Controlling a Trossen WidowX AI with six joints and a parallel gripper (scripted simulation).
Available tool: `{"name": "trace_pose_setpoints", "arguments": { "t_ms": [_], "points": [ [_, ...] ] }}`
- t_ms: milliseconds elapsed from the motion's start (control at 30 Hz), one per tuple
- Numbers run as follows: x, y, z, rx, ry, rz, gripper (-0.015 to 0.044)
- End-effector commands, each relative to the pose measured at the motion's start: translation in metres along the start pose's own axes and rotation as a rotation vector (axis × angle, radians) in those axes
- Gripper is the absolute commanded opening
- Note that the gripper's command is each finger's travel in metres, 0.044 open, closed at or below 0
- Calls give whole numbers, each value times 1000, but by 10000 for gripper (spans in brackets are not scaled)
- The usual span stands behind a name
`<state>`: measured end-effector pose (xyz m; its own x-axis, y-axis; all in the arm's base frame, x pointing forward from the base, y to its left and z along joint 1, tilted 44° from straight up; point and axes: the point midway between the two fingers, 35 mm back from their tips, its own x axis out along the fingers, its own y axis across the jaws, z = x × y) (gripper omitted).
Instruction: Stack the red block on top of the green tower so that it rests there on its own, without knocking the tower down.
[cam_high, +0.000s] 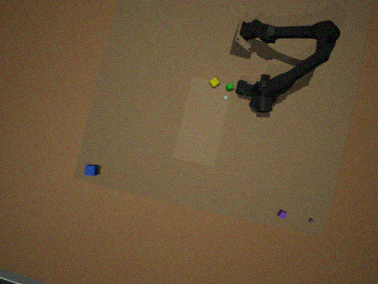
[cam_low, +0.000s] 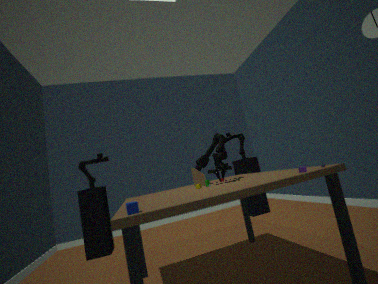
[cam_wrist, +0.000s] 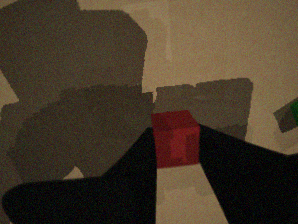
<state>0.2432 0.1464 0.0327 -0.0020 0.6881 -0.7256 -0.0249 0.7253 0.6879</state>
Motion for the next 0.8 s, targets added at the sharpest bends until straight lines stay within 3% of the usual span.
{"name": "trace_pose_setpoints", "arguments": {
  "t_ms": [0, 767],
  "points": [
    [-19, 2, 4, -9, -14, 5, 0],
    [-105, 2, 3, -8, -13, 2, 0]
  ]
}}
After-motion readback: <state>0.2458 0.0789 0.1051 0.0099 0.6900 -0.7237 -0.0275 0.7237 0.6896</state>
